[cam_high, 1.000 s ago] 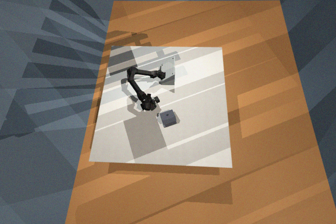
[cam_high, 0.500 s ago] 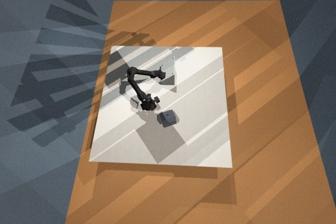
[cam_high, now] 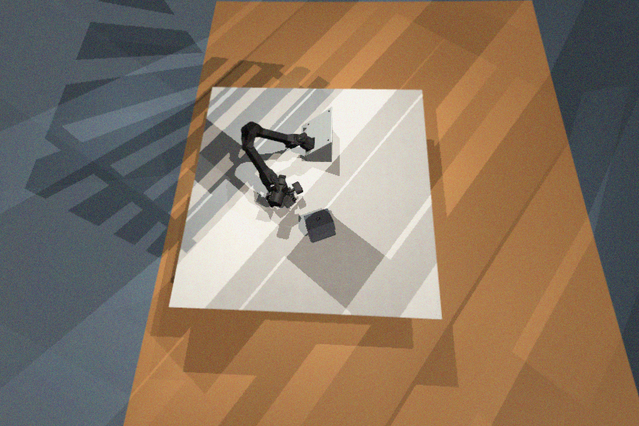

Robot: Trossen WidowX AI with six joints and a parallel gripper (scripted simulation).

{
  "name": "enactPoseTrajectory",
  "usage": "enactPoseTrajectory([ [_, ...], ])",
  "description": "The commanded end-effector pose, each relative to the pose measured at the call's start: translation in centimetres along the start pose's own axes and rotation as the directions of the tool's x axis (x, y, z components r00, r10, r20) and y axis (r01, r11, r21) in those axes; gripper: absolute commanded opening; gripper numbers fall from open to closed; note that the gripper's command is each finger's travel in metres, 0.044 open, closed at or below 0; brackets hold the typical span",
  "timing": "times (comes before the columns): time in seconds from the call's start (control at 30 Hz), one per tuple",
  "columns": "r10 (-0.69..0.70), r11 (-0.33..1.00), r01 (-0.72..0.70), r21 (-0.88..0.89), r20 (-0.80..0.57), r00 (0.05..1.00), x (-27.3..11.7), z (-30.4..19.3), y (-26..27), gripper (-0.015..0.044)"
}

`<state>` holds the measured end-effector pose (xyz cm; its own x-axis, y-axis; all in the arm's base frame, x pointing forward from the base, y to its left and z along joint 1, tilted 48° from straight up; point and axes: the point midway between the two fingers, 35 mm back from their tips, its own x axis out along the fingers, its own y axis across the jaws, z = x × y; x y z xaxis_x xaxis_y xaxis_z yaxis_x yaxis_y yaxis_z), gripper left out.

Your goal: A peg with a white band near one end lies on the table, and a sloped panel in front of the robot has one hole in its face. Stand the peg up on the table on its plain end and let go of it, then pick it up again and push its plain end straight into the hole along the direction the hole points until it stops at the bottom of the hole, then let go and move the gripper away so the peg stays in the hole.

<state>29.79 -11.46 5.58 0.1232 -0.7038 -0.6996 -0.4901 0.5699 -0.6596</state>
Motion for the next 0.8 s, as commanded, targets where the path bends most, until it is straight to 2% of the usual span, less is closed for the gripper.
enactPoseTrajectory([
  [0.0, 0.000, 1.000, 0.000, -0.002, 0.033, 0.999, -0.3, -0.2, 0.0, 0.0050],
  [0.77, 0.001, 1.000, 0.000, -0.004, 0.231, 0.973, -1.5, -1.1, 0.0, 0.0050],
])
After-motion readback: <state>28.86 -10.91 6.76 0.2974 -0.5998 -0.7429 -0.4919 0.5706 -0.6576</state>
